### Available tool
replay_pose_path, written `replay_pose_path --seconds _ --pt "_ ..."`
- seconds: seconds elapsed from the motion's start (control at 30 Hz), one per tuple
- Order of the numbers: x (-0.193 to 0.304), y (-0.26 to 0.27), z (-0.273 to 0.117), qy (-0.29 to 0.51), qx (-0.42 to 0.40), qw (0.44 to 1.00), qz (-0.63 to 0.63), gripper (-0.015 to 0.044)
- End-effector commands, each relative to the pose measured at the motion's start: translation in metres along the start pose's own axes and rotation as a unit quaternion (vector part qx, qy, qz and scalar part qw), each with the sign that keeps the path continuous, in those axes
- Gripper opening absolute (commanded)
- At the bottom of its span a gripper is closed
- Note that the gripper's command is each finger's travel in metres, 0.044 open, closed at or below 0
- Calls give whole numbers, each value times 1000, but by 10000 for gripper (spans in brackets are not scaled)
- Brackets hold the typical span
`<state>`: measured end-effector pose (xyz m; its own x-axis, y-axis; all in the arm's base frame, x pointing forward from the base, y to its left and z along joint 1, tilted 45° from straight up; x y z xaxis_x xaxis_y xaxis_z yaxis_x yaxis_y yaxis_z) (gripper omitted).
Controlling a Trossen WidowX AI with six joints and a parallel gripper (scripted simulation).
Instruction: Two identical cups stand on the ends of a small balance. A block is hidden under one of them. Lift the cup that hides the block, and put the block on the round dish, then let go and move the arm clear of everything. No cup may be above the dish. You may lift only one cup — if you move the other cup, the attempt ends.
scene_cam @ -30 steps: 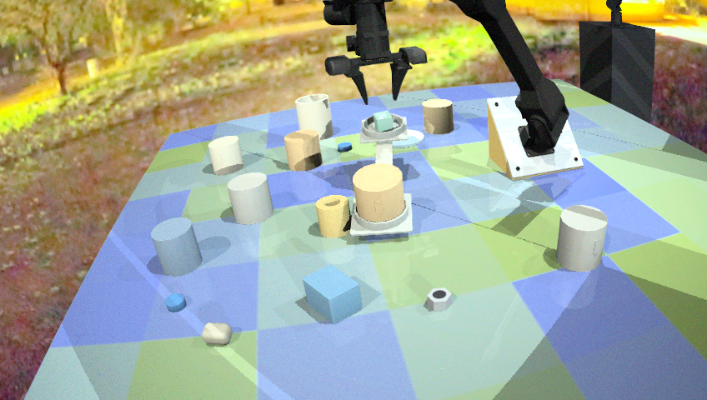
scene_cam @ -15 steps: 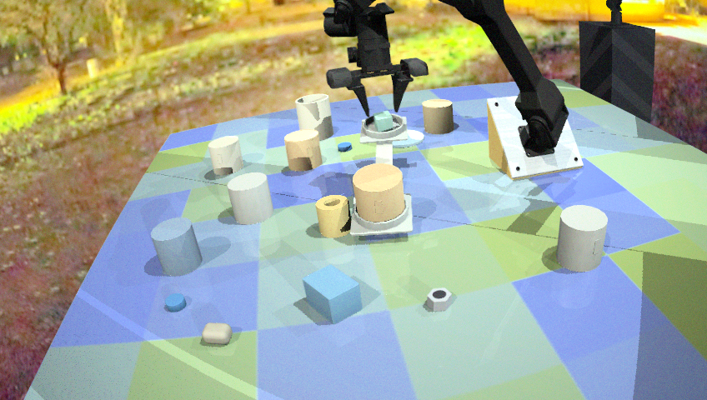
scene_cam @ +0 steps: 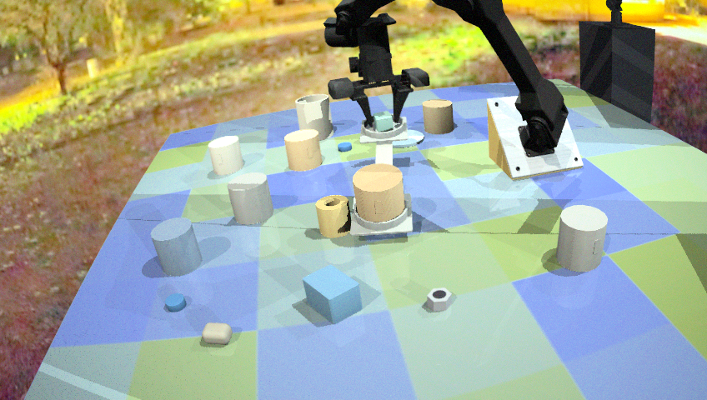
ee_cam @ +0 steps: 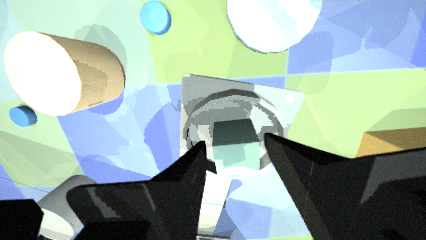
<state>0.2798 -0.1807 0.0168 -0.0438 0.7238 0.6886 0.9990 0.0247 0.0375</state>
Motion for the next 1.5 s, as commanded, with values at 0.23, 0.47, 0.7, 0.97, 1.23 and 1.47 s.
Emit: replay_pose_path --seconds 0.23,0.47,0.7,0.97,1.23,1.47 --pt "1 0 1 1 -2 1000 2 108" --pt "-1 2 -19 1 -4 1000 12 0" --pt "-3 2 -51 2 -8 1000 28 0" --pt "-1 -2 -87 4 -11 999 46 0" --pt "-27 -12 -75 2 -5 999 44 0" --pt "-75 -33 -37 -1 0 1000 26 0"
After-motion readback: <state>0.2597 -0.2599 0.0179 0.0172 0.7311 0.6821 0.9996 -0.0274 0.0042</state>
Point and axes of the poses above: the point midway between the two fingers, 35 mm back from their tips, its own z axis out along the fingers, its own y axis across the jaws, x = y × z, the point moved 7 cm from there along -z, back along the fingers, and after that the axes turned 2 degrees about z, right-handed, at the moved point
